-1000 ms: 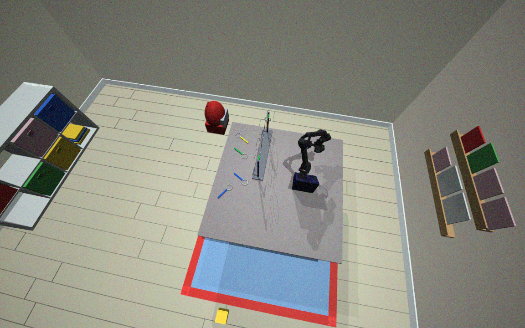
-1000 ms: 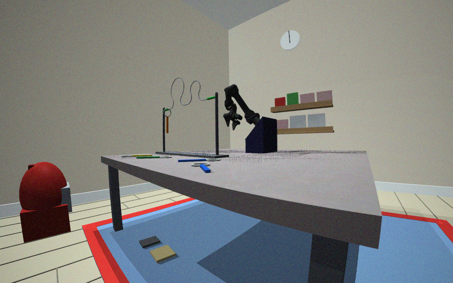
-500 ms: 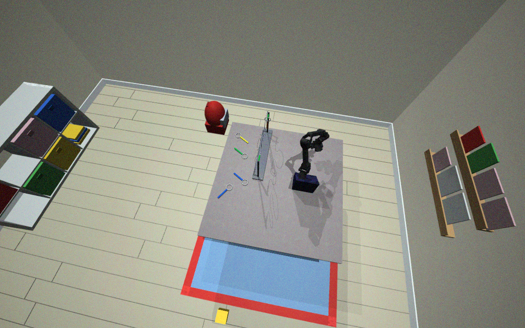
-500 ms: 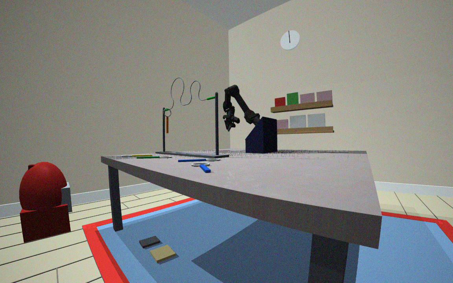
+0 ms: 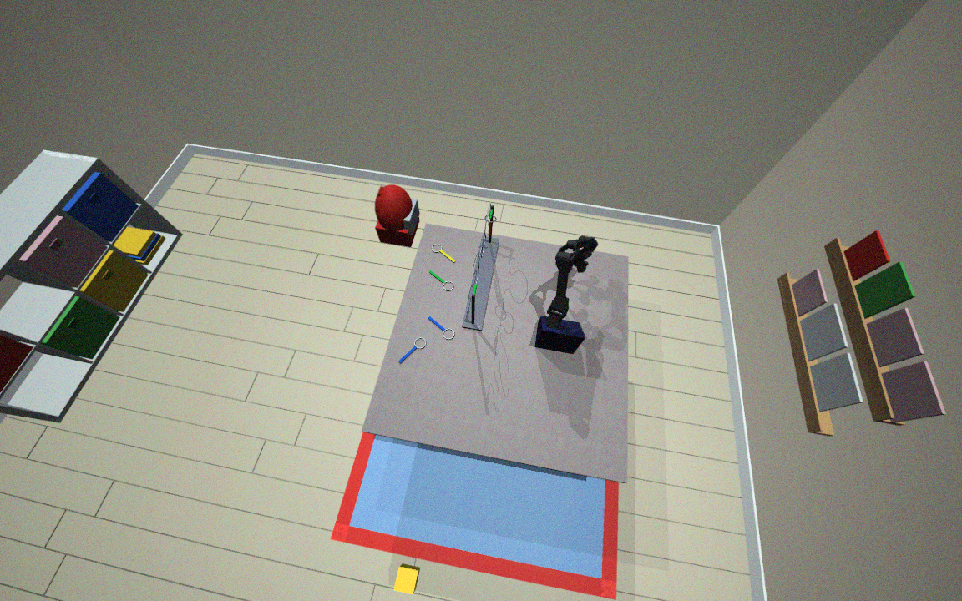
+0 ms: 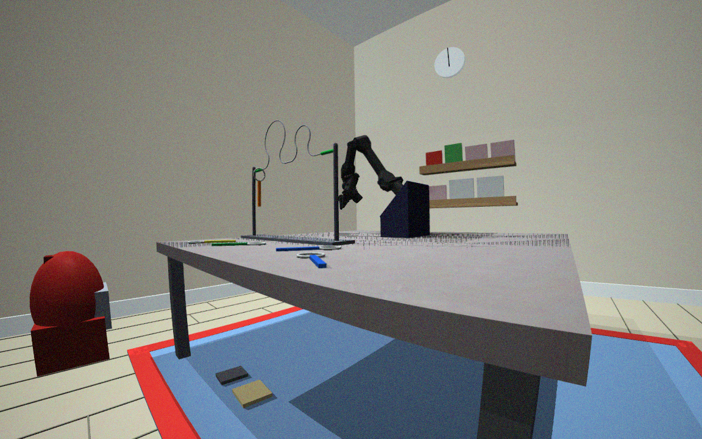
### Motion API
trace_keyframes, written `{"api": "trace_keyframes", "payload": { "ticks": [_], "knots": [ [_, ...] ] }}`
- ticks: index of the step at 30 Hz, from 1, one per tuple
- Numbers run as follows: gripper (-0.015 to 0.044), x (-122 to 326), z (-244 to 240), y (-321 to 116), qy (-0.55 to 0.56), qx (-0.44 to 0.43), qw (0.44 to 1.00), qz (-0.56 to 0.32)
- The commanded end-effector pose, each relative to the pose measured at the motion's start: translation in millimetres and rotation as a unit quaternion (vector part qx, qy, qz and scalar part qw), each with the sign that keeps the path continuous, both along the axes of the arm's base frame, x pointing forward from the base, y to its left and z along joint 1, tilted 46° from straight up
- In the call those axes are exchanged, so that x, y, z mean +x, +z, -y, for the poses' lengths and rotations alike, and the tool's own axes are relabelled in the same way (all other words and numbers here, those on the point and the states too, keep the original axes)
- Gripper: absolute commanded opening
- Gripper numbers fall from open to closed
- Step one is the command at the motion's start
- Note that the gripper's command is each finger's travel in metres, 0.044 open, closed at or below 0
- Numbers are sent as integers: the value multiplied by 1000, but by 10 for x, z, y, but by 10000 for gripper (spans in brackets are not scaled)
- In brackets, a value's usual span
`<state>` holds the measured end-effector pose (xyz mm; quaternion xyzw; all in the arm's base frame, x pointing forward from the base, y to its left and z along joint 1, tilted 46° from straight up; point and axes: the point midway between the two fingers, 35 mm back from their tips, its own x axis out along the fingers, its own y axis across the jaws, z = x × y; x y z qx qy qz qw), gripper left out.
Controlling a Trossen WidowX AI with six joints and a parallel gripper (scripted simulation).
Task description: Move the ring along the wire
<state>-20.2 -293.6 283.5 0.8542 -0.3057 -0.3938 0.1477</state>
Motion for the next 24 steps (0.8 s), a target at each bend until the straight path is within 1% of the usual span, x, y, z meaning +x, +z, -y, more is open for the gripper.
{"api": "trace_keyframes", "payload": {
  "ticks": [1, 4, 7, 10, 13, 18, 24],
  "knots": [
    [160, 275, 243, 68, 119, -92, 987, -58],
    [160, 407, 421, 132, 188, -170, 961, -107],
    [160, 551, 586, 197, 252, -248, 923, -154],
    [160, 711, 737, 260, 308, -326, 871, -198],
    [160, 888, 870, 321, 356, -403, 809, -239],
    [160, 1213, 1052, 413, 416, -523, 681, -300],
    [160, 1697, 1223, 541, 450, -667, 470, -363]
  ]
}}
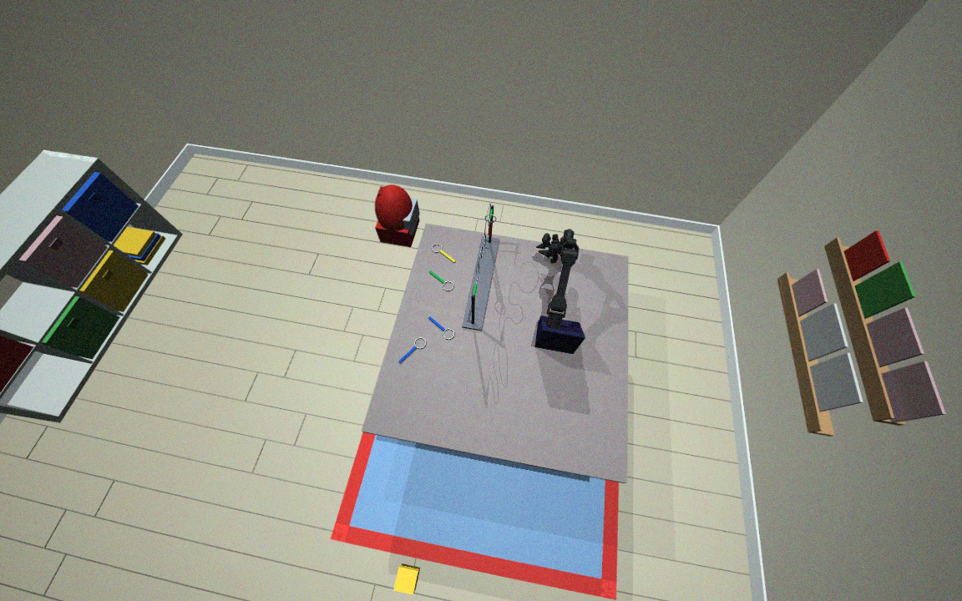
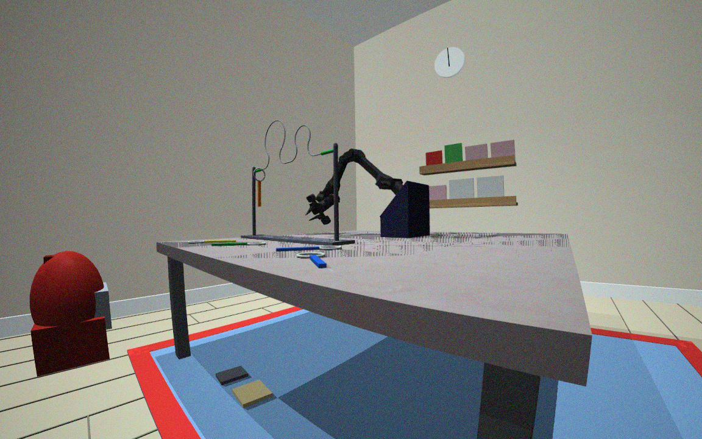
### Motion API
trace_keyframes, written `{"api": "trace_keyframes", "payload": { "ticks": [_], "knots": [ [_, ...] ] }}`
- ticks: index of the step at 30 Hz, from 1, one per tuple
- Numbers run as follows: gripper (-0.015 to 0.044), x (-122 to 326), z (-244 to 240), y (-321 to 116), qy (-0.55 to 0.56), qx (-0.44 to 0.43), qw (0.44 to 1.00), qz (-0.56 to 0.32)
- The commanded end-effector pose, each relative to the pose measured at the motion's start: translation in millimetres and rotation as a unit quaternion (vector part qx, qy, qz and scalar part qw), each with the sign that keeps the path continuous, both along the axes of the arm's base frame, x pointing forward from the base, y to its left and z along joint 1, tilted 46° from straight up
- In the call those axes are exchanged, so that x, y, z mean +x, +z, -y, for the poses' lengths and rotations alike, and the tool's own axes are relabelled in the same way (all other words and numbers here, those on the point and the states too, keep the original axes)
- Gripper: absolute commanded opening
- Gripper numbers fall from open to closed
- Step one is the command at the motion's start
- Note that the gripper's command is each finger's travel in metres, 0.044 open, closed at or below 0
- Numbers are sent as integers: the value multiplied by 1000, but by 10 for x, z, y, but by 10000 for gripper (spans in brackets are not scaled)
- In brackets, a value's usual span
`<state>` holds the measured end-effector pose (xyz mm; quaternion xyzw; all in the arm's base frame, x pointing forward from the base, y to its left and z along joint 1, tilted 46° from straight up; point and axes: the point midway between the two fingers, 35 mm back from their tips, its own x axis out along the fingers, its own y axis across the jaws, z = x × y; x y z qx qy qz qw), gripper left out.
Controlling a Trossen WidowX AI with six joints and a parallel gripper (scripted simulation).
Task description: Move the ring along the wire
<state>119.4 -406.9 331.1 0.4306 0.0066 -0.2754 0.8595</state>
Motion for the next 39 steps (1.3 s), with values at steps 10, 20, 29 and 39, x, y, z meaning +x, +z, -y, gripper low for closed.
{"api": "trace_keyframes", "payload": {
  "ticks": [10, 20, 29, 39],
  "knots": [
    [160, 1180, 134, 193, 224, -511, 825, -91],
    [160, 1892, -63, 165, 266, -746, 604, -85],
    [160, 1905, -71, 158, 266, -747, 604, -85],
    [160, 2373, -461, 510, 264, -747, 604, -83]
  ]
}}
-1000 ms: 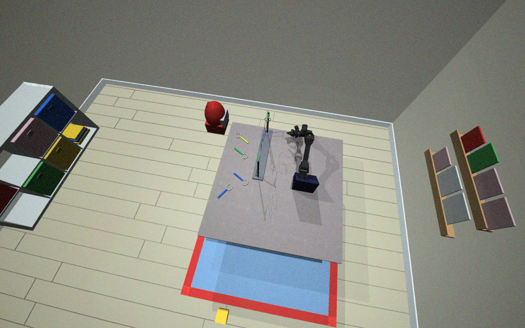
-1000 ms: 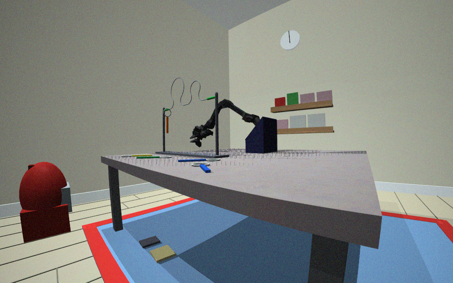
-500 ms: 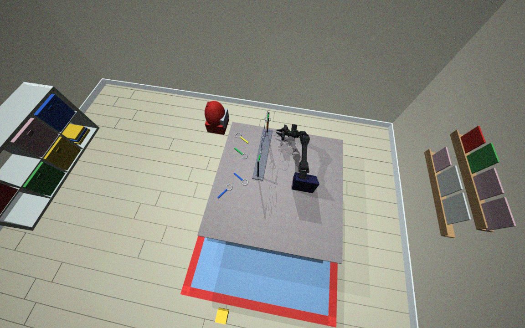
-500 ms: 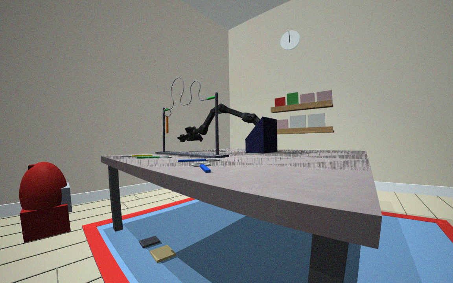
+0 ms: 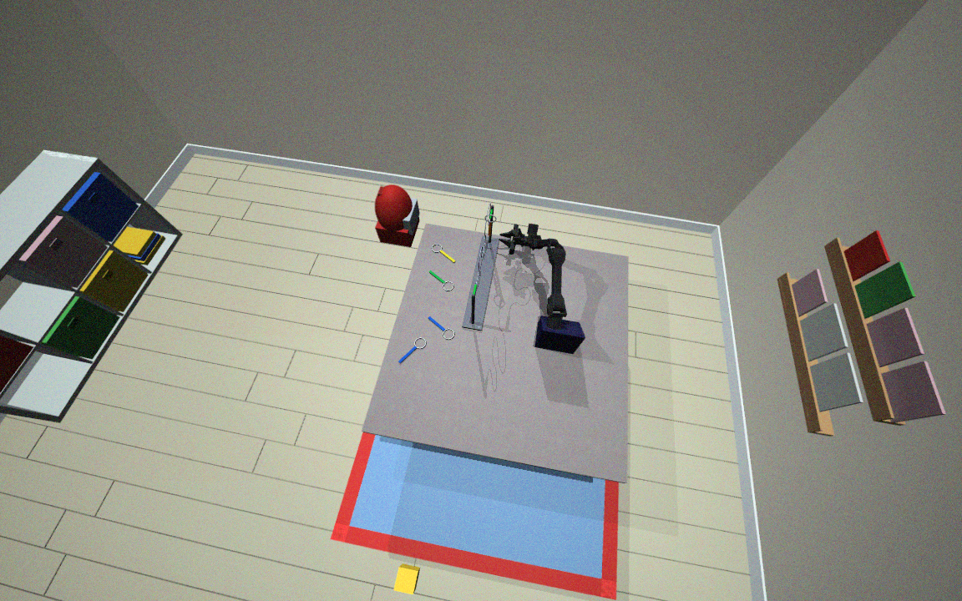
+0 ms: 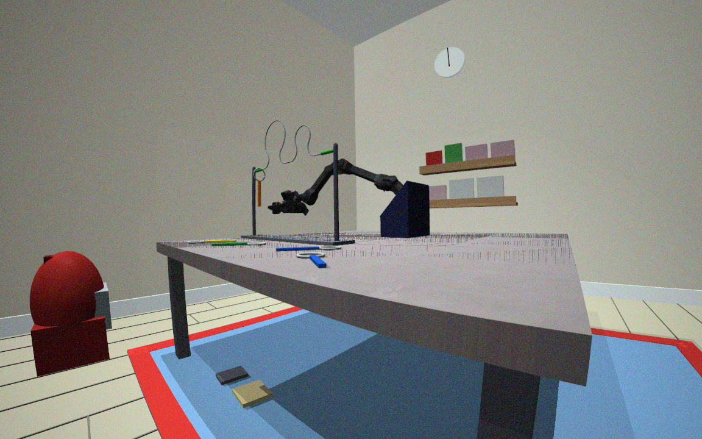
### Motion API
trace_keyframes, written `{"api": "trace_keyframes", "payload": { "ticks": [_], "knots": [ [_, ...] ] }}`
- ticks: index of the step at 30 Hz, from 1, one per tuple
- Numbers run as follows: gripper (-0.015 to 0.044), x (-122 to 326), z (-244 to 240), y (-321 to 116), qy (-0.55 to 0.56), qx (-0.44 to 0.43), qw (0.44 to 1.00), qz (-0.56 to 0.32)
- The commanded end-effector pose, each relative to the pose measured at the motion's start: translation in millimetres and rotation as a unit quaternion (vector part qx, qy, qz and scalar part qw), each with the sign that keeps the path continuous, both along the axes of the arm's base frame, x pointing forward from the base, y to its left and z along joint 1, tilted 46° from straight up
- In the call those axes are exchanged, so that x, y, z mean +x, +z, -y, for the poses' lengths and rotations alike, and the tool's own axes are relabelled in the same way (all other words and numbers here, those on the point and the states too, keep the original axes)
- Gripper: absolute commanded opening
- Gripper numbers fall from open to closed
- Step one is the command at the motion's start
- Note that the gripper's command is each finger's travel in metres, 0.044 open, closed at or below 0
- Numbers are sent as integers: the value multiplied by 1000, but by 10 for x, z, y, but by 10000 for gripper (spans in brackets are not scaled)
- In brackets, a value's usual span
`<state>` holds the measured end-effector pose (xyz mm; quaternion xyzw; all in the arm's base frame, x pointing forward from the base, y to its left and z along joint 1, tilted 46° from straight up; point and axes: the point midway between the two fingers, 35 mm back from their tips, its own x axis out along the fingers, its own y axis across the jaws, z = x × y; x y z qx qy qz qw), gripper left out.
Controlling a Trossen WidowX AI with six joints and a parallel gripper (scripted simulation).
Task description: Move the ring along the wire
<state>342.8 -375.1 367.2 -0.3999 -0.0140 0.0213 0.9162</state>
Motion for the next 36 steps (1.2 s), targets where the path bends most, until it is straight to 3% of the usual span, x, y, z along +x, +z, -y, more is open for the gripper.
{"api": "trace_keyframes", "payload": {
  "ticks": [1, 36],
  "knots": [
    [160, 138, -143, 148, -1, -7, 1000, 3],
    [160, 639, -156, 162, -1, -7, 1000, 5]
  ]
}}
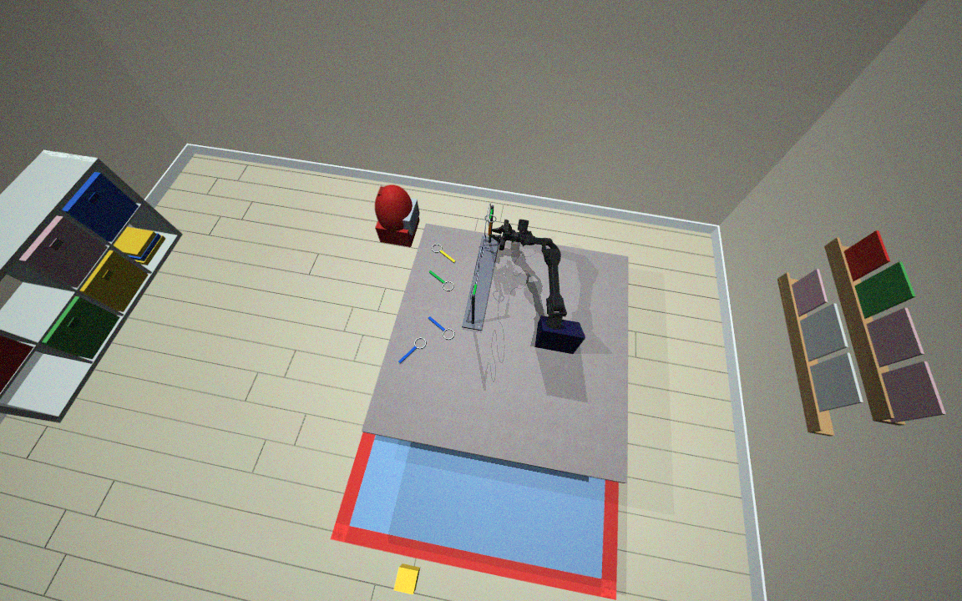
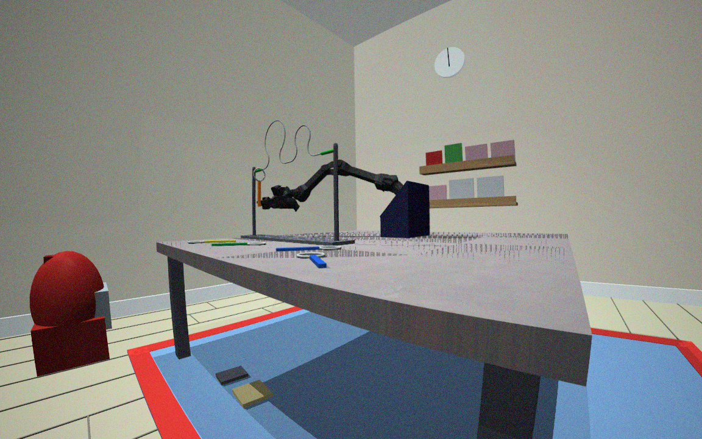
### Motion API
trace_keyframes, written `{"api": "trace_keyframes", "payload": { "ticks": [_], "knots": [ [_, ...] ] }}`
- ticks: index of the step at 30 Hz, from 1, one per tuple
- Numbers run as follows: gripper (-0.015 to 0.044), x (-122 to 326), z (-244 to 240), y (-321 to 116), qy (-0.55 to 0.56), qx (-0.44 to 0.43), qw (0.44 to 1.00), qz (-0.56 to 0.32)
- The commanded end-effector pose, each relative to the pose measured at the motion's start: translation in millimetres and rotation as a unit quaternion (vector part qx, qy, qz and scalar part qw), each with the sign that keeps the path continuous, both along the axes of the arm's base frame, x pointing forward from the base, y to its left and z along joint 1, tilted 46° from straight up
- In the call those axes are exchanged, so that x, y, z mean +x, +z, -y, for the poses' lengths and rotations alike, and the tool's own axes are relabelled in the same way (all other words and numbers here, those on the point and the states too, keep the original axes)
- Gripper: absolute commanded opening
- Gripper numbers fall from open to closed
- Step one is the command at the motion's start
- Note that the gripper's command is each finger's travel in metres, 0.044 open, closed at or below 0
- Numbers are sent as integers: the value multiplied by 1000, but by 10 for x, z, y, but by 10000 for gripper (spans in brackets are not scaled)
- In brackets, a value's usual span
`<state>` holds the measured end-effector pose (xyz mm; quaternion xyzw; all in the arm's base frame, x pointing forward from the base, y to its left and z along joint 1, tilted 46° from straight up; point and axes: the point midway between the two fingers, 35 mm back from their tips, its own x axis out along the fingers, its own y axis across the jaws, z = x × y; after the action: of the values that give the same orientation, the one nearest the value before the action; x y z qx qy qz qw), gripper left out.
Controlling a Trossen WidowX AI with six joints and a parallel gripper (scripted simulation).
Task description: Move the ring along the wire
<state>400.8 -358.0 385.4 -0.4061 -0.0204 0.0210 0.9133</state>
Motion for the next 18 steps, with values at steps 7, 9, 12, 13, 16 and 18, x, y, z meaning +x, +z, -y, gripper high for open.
{"api": "trace_keyframes", "payload": {
  "ticks": [7, 9, 12, 13, 16, 18],
  "knots": [
    [160, 172, 1, -22, -3, 0, 1000, -1],
    [160, 205, -4, -23, -3, 0, 1000, -1],
    [160, 253, -11, -24, -3, 0, 1000, 0],
    [160, 269, -14, -25, -3, 1, 1000, 0],
    [160, 292, -18, -26, -3, 1, 1000, 0],
    [160, 293, -18, -26, -3, 1, 1000, 0]
  ]
}}
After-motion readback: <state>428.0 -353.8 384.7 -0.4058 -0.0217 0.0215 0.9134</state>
